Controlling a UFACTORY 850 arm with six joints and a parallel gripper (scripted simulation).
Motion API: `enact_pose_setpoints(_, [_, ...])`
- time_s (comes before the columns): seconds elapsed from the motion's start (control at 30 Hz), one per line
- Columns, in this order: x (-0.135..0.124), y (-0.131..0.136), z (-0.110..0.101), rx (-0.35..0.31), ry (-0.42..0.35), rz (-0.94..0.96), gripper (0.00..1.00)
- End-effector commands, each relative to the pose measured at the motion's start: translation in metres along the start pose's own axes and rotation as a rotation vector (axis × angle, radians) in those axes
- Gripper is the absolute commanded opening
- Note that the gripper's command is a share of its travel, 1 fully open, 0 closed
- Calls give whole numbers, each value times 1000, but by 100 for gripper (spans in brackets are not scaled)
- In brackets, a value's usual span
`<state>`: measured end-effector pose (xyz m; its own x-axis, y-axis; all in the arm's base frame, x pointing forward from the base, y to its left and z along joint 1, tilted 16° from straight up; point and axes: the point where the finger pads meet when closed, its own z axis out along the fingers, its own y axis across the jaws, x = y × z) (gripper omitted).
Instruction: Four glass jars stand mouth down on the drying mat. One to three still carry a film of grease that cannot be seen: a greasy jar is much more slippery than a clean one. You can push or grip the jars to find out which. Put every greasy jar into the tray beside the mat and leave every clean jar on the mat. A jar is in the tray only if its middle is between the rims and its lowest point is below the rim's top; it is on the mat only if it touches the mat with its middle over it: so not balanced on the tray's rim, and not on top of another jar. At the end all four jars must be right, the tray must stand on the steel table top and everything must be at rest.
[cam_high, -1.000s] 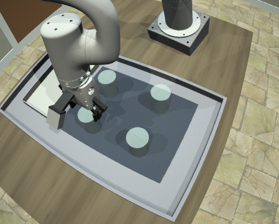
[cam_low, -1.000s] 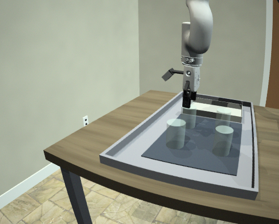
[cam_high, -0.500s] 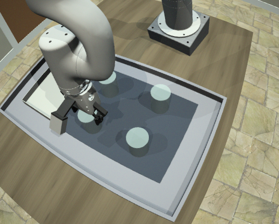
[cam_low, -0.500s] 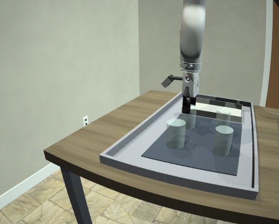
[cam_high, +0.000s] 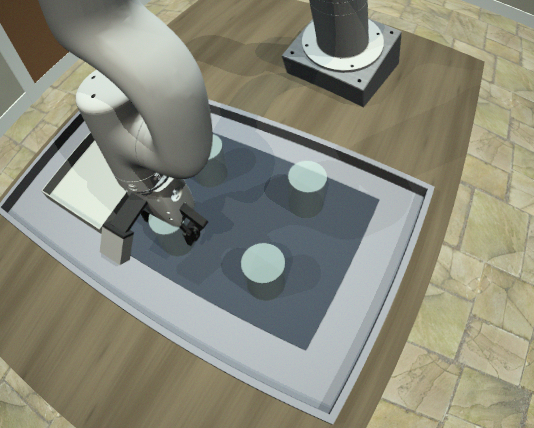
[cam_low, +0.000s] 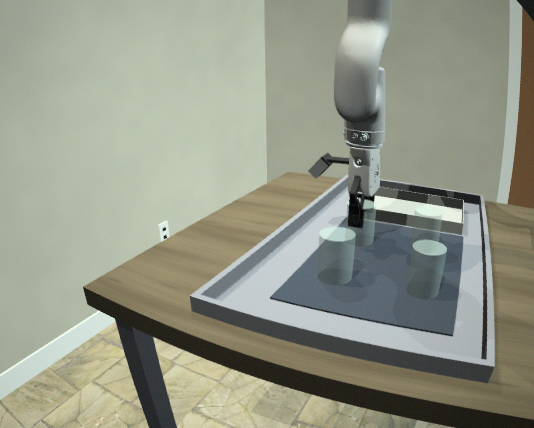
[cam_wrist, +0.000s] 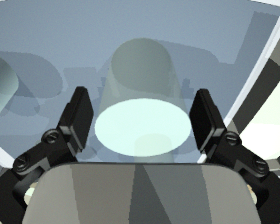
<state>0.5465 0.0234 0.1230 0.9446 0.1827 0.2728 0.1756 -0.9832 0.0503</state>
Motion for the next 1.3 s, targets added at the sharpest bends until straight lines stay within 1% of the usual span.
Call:
enact_pose_setpoints(0.0, [1,0,1,14,0,0,100])
enact_pose_setpoints(0.13, [1,0,1,14,0,0,100])
enact_pose_setpoints(0.17, [1,0,1,14,0,0,90])
enact_pose_setpoints(0.53, [1,0,1,14,0,0,90])
enact_pose_setpoints(0.57, [1,0,1,14,0,0,86])
enact_pose_setpoints(1.1, [1,0,1,14,0,0,86])
enact_pose_setpoints(1.13, [1,0,1,14,0,0,83])
enact_pose_setpoints(1.27, [1,0,1,14,0,0,83])
